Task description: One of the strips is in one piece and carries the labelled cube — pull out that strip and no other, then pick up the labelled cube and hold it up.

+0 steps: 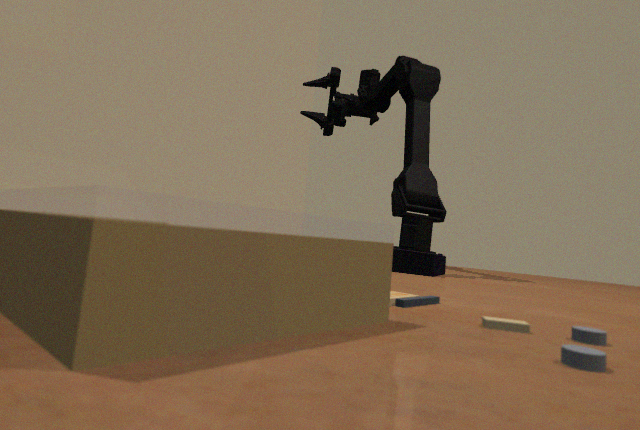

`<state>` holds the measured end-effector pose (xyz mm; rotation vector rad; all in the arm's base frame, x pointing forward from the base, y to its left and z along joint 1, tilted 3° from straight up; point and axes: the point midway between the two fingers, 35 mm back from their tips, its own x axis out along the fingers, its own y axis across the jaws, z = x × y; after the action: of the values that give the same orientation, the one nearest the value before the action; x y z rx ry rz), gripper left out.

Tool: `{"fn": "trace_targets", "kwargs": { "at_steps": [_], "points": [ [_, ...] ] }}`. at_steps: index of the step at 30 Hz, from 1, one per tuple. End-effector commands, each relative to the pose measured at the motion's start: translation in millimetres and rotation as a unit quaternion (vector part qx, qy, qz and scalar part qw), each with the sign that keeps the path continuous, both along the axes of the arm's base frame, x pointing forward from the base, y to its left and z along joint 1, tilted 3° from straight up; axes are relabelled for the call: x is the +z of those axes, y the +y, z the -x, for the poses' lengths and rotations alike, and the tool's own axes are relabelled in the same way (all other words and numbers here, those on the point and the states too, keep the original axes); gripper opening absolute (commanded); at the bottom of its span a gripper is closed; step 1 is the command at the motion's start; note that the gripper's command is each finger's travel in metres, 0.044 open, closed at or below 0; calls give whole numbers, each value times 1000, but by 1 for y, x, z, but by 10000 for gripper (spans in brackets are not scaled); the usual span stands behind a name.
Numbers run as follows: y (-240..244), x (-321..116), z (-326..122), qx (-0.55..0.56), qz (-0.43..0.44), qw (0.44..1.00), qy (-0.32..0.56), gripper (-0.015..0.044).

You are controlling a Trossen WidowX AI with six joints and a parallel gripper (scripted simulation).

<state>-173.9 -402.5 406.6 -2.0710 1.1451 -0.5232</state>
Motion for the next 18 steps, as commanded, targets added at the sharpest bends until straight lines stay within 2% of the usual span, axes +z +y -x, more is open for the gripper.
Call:
{"fn": "trace_targets", "kwargs": {
  "at_steps": [1,3,10,18],
  "points": [
    [-1,0,-3,2,-3,1000,-4,400],
    [-11,-4,-26,16,-25,999,-35,400],
    [-36,-25,-153,84,-163,966,-181,400],
    [-13,-56,-295,134,-341,882,-297,400]
  ]
}}
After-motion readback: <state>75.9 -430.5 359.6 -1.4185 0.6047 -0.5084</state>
